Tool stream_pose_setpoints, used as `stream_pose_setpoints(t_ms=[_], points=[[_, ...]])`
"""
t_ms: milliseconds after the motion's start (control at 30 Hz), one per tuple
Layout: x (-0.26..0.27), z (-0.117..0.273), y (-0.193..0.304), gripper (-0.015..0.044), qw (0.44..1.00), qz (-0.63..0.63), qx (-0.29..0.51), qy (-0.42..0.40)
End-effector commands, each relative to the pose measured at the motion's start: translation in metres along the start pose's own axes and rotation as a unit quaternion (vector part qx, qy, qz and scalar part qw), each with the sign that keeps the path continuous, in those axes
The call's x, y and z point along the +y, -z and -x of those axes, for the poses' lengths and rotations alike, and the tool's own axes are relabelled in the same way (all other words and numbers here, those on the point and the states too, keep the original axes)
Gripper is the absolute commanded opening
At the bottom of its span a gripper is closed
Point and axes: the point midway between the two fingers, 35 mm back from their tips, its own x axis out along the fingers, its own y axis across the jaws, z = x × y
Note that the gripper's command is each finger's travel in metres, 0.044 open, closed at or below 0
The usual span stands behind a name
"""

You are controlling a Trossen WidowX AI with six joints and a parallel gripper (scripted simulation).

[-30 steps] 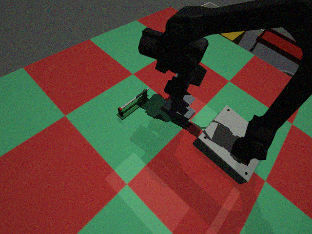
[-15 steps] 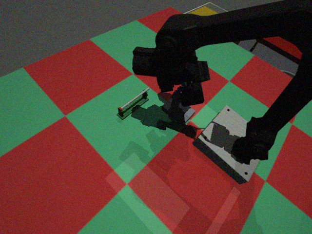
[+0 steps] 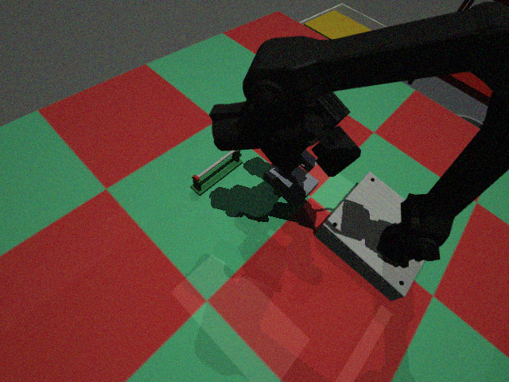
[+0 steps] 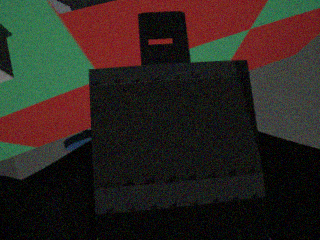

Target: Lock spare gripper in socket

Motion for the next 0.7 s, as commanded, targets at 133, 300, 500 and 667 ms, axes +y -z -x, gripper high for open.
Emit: stream_pose_setpoints(t_ms=[133,300,500,667], points=[[-0.002,0.002,0.0,0.0,0.999,0.029,0.01,0.009],[0.001,-0.004,-0.009,0.0,0.997,0.07,0.023,0.01],[0.0,-0.007,-0.014,0.0,0.997,0.072,0.024,0.01],[0.001,-0.011,-0.02,0.0,0.997,0.073,0.024,0.01]])
